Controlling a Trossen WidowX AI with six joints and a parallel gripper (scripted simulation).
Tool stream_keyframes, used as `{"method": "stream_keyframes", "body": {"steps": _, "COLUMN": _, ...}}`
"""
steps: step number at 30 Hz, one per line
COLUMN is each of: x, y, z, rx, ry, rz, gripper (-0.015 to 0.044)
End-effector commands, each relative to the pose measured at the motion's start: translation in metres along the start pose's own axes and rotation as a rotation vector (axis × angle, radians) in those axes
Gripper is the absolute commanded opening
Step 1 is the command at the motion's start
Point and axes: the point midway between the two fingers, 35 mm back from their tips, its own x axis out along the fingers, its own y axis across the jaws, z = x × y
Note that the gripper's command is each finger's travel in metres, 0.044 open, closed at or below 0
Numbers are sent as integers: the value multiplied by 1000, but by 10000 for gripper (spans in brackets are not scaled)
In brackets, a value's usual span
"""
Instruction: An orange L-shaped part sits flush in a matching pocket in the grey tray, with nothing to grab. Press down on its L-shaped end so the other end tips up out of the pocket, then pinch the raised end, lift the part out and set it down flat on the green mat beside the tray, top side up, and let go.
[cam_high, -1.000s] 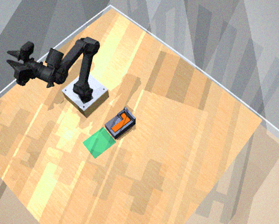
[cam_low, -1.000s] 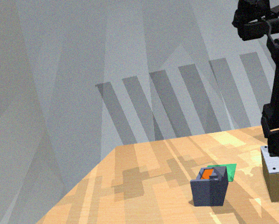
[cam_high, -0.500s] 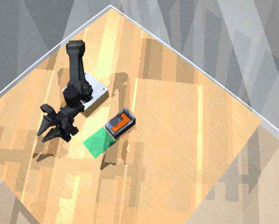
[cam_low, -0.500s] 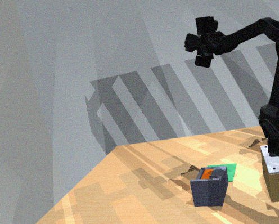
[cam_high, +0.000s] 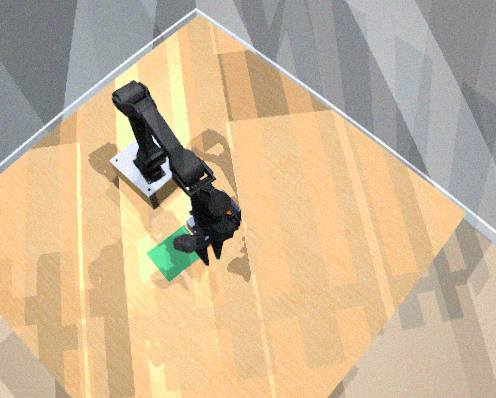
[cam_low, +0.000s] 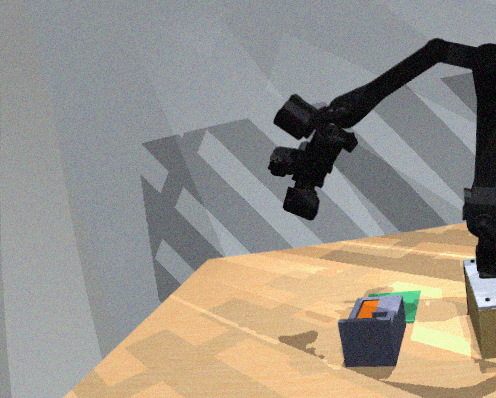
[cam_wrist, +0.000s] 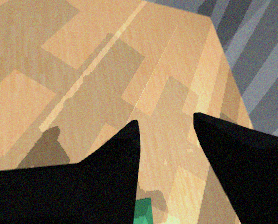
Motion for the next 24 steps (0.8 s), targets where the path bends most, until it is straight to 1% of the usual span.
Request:
{"method": "stream_keyframes", "body": {"steps": 1, "x": -9, "y": 77, "z": -16, "rx": 71, "ry": 132, "rz": 236, "gripper": 180}}
{"method": "stream_keyframes", "body": {"steps": 4, "x": -29, "y": 135, "z": -44, "rx": 119, "ry": 310, "rz": 390, "gripper": 180}}
{"method": "stream_keyframes", "body": {"steps": 6, "x": -48, "y": 167, "z": -66, "rx": 152, "ry": 455, "rz": 459, "gripper": 180}}
{"method": "stream_keyframes", "body": {"steps": 8, "x": -69, "y": 191, "z": -87, "rx": 178, "ry": 600, "rz": 494, "gripper": 180}}
{"method": "stream_keyframes", "body": {"steps": 10, "x": -83, "y": 203, "z": -101, "rx": 193, "ry": 691, "rz": 500, "gripper": 180}}
{"method": "stream_keyframes", "body": {"steps": 17, "x": -82, "y": 206, "z": -104, "rx": 194, "ry": 703, "rz": 500, "gripper": 180}}
{"method": "stream_keyframes", "body": {"steps": 24, "x": -38, "y": 240, "z": -143, "rx": 194, "ry": 703, "rz": 500, "gripper": 180}}
